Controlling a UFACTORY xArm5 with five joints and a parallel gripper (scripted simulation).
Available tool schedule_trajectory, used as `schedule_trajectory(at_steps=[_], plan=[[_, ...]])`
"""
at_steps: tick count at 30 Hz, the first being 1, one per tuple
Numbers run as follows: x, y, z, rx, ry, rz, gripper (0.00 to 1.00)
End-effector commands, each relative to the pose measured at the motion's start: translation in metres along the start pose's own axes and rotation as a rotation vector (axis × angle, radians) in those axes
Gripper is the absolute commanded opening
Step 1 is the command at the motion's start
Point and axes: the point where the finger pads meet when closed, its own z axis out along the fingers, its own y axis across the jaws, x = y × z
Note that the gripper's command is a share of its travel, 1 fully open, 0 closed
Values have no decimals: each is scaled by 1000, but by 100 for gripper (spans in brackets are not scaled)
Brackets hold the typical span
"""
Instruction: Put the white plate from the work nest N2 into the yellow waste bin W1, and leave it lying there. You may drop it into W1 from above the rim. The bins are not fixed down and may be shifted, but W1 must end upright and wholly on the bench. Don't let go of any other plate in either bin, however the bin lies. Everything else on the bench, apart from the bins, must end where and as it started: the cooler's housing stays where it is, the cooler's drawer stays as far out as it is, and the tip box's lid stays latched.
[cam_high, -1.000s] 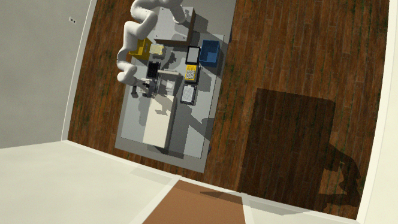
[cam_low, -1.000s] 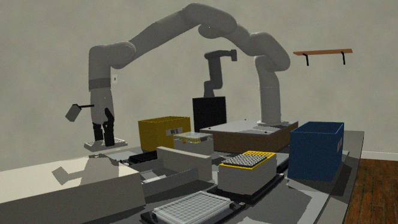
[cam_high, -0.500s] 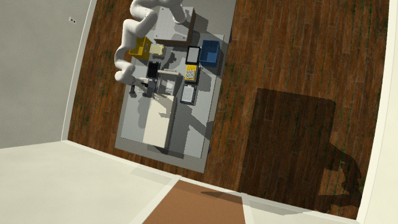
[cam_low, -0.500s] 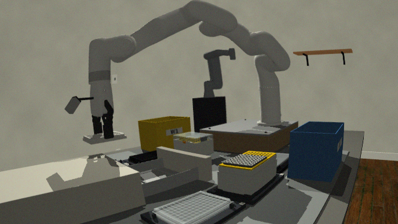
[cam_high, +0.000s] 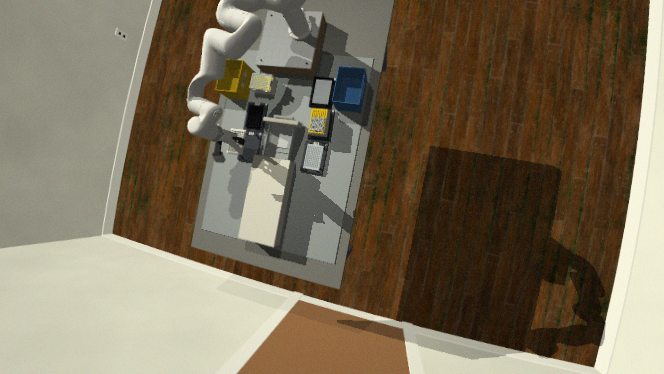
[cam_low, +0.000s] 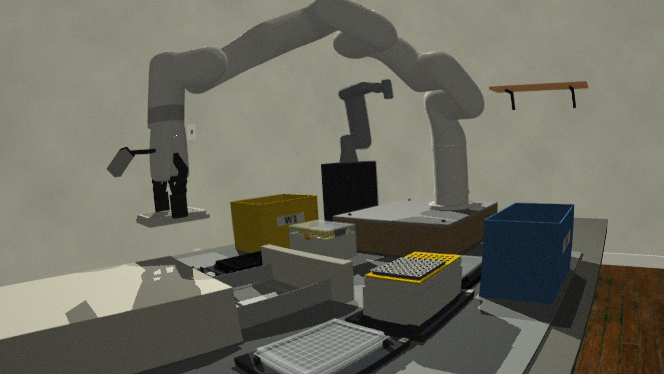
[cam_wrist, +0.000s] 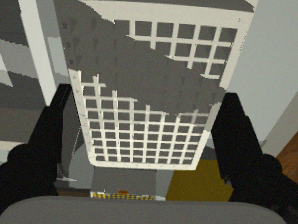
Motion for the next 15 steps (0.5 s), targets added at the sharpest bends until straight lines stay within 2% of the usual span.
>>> schedule_trajectory(at_steps=[1, 6, 15], plan=[[1, 0, -8, -1, 4, 0, 0], [1, 0, -16, -1, 4, 0, 0], [1, 0, -16, -1, 4, 0, 0]])
